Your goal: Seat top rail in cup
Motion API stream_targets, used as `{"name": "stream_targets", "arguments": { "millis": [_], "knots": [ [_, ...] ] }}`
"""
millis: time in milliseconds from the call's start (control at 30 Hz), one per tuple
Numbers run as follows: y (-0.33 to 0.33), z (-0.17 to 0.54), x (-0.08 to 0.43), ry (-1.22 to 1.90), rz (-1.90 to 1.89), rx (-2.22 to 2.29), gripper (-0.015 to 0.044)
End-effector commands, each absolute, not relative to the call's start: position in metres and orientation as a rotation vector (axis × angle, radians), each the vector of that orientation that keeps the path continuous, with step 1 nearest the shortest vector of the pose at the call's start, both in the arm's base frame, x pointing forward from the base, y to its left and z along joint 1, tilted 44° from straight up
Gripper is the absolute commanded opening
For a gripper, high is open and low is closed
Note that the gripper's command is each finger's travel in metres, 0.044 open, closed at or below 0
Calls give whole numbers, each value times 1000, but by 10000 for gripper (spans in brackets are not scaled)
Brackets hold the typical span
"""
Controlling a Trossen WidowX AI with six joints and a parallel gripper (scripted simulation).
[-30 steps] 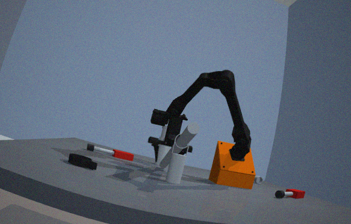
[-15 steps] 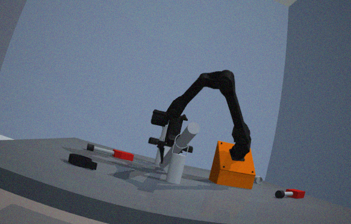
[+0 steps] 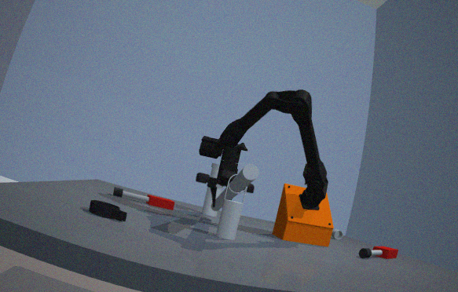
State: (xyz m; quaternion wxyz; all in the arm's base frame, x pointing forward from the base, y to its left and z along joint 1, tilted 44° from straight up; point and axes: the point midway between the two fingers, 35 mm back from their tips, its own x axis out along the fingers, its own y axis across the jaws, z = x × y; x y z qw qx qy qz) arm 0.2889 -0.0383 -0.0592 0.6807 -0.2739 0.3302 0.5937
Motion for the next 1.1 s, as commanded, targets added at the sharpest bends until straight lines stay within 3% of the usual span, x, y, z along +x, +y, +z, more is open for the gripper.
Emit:
{"name": "stream_targets", "arguments": {
  "millis": [0,1067],
  "knots": [
    [-57,-44,291,791,1304,-683,0],
    [-83,-22,285,881,1280,-749,0]
  ]
}}
